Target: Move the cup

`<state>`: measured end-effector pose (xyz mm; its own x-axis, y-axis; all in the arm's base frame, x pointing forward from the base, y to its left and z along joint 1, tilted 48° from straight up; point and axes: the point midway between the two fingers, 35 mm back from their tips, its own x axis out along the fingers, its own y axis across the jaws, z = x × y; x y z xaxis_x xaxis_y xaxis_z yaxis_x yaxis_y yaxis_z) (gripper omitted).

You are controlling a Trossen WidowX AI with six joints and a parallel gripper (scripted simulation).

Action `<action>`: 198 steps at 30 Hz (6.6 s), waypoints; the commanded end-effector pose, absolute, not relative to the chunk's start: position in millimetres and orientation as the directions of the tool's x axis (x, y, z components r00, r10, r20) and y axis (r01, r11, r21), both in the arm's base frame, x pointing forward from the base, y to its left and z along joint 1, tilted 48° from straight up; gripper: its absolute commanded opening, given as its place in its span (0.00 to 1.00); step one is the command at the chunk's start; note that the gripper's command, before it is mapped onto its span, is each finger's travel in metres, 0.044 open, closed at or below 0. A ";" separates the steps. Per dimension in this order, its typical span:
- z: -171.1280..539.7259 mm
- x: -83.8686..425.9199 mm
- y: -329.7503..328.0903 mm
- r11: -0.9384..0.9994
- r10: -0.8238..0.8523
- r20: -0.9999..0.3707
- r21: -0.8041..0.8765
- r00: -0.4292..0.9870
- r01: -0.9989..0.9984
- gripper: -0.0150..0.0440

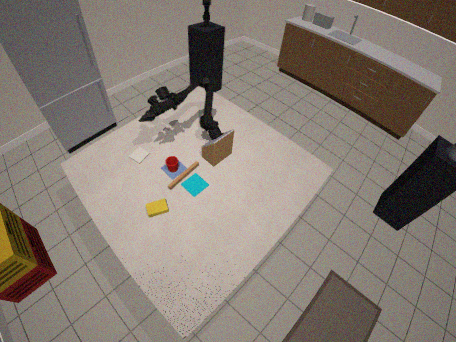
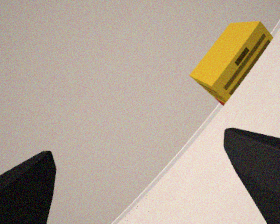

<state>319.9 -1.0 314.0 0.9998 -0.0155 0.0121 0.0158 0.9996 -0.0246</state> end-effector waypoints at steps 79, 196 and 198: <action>27.4 269.6 -82.1 0.015 -0.738 -0.674 0.007 0.016 1.000 0.50; -23.4 254.2 29.7 0.015 -0.735 -0.678 0.007 0.016 1.000 0.25; -26.6 253.6 32.8 0.015 -0.734 -0.678 0.007 0.016 1.000 0.25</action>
<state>252.4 26.2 -21.2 0.0142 -0.7405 -0.6719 0.9998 0.0215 -0.0026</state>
